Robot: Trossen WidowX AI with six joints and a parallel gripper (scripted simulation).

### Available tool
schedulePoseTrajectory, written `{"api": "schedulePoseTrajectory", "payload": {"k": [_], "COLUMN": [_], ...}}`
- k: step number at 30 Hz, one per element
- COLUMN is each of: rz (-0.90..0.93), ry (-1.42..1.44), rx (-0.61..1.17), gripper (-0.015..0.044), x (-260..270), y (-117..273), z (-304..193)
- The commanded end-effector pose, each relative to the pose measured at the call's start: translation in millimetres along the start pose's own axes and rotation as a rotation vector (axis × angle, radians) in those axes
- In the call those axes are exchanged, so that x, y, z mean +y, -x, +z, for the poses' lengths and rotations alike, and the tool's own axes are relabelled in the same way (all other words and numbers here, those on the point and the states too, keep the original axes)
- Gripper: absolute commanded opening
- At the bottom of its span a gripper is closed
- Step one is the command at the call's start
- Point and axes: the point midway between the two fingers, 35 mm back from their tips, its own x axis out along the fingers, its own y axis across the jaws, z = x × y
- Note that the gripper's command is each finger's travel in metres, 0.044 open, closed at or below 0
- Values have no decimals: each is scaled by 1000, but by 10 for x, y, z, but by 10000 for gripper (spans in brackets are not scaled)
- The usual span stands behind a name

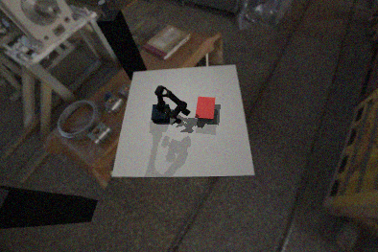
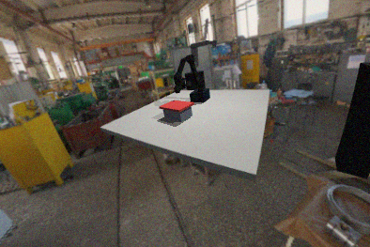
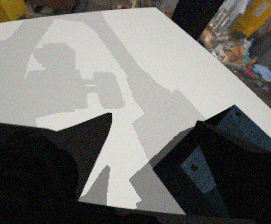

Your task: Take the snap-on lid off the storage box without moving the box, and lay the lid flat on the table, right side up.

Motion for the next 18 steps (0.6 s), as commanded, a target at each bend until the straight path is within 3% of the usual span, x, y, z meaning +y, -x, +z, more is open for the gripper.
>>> {"api": "schedulePoseTrajectory", "payload": {"k": [1, 6, 11, 18], "rz": [0, 0, 44, 524], "ry": [0, 0, -10, -44], "rx": [0, 0, 33, 403], "gripper": [374, 243, 235, 235], "x": [-4, -130, -96, 246], "y": [18, 308, 338, 932], "z": [23, 424, 350, -339]}}
